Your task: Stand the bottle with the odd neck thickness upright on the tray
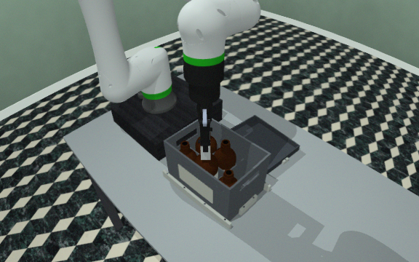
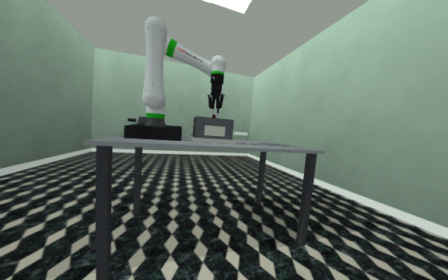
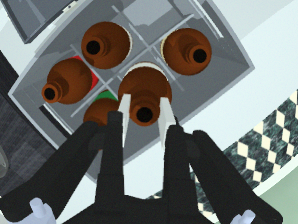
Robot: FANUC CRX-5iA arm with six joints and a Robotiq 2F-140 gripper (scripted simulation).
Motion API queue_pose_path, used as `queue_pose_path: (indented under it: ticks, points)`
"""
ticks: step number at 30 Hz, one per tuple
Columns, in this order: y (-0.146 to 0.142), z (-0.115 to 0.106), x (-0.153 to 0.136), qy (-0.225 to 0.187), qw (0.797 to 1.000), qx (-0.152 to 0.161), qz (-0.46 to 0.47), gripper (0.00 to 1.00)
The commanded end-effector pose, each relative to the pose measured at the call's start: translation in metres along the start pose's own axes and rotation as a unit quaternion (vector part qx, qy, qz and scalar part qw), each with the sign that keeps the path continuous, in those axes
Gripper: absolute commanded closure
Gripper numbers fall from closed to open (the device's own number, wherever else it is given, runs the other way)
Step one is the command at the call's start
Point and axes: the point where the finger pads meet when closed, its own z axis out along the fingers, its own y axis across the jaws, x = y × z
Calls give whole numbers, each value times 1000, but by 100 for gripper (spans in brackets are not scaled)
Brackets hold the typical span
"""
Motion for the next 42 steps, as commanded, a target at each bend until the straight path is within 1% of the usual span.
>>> queue_pose_path:
  ticks: [1, 21, 32, 42]
  points:
    - [1, -1, 0, 0, 1000, -1, 0, 90]
    - [1, -3, 0, 0, 1000, -1, 0, 90]
    - [1, -10, 0, 0, 1000, -1, 0, 90]
    - [1, -21, 0, 0, 1000, -1, 0, 90]
